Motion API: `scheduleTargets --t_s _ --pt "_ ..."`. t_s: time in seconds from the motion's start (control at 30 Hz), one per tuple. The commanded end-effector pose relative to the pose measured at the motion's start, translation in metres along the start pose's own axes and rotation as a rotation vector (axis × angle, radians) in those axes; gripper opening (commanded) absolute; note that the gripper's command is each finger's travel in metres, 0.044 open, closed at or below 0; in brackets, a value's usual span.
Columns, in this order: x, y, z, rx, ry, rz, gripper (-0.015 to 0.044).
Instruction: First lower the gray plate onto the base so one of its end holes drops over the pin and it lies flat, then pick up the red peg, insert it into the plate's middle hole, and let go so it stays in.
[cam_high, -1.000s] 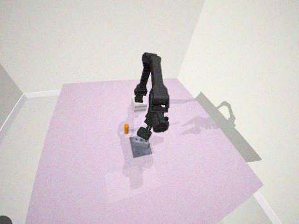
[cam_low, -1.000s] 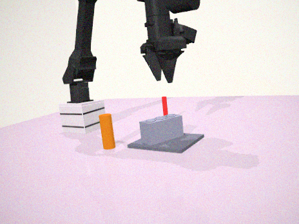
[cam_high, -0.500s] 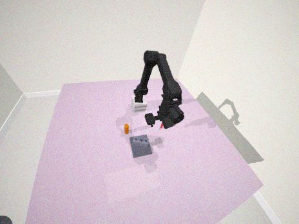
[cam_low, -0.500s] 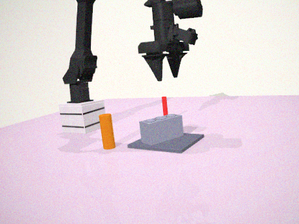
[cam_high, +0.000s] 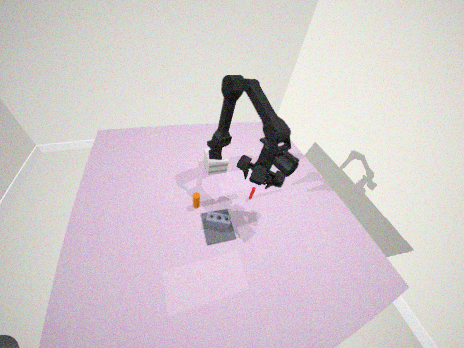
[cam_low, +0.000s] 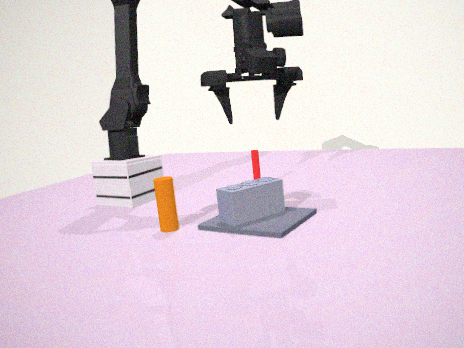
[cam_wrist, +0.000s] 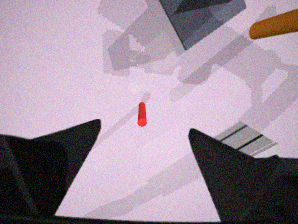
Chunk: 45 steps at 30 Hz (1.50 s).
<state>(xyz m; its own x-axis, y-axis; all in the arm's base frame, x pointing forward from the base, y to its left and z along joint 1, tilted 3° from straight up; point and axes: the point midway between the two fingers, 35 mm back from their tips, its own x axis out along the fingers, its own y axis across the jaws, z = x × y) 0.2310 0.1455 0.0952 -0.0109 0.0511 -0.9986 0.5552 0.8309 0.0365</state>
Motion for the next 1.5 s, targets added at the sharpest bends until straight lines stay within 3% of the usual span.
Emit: scheduleTargets --t_s 0.0,0.27,0.4,0.63,1.47 --pt "-0.005 -0.001 -0.029 0.308 -0.015 0.030 0.0440" --pt "-0.005 0.000 -0.028 0.308 -0.015 0.030 0.0440" --pt "0.025 0.000 -0.027 0.308 -0.015 0.030 0.0440" --pt "0.041 0.001 -0.026 0.308 -0.015 0.030 0.0440" --pt "0.077 0.004 -0.025 0.308 -0.015 0.030 0.0440"
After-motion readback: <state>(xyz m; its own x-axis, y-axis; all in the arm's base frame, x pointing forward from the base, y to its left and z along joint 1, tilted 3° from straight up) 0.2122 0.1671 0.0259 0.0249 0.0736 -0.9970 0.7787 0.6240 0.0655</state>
